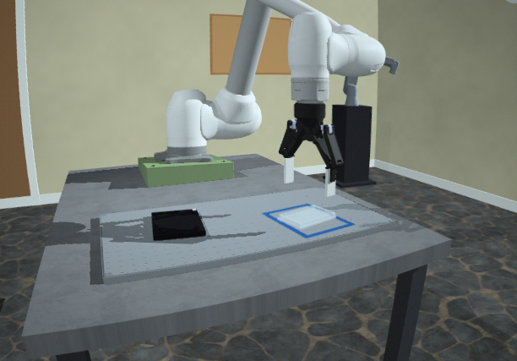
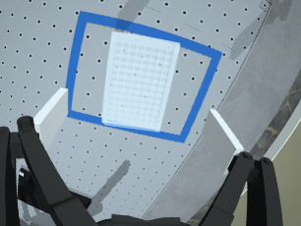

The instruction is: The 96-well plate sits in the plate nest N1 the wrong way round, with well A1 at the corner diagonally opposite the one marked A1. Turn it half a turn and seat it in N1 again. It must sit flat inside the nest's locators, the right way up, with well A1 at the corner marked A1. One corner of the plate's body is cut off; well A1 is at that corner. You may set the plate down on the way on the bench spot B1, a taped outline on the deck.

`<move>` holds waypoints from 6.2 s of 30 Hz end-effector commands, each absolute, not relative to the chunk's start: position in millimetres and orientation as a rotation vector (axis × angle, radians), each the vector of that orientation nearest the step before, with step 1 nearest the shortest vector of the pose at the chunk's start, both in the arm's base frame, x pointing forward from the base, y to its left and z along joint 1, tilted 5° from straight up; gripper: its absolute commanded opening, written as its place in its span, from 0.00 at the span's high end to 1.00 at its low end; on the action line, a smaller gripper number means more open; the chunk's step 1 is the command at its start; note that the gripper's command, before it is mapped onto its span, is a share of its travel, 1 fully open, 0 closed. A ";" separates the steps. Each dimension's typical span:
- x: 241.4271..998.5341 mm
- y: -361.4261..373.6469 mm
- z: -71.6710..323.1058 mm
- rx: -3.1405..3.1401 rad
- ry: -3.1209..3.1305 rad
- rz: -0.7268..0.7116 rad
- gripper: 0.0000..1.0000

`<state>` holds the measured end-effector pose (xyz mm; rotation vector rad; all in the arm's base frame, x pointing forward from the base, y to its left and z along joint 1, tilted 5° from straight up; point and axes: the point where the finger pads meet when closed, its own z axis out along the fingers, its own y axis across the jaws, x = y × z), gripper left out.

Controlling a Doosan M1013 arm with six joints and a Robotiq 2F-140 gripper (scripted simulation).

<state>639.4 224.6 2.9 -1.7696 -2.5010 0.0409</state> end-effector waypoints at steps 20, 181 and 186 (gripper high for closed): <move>639.4 224.6 3.1 -1.769 -2.501 0.040 0.00; 637.9 214.7 3.3 -1.893 -2.411 0.046 1.00; 635.4 198.2 3.8 -2.088 -2.247 0.056 1.00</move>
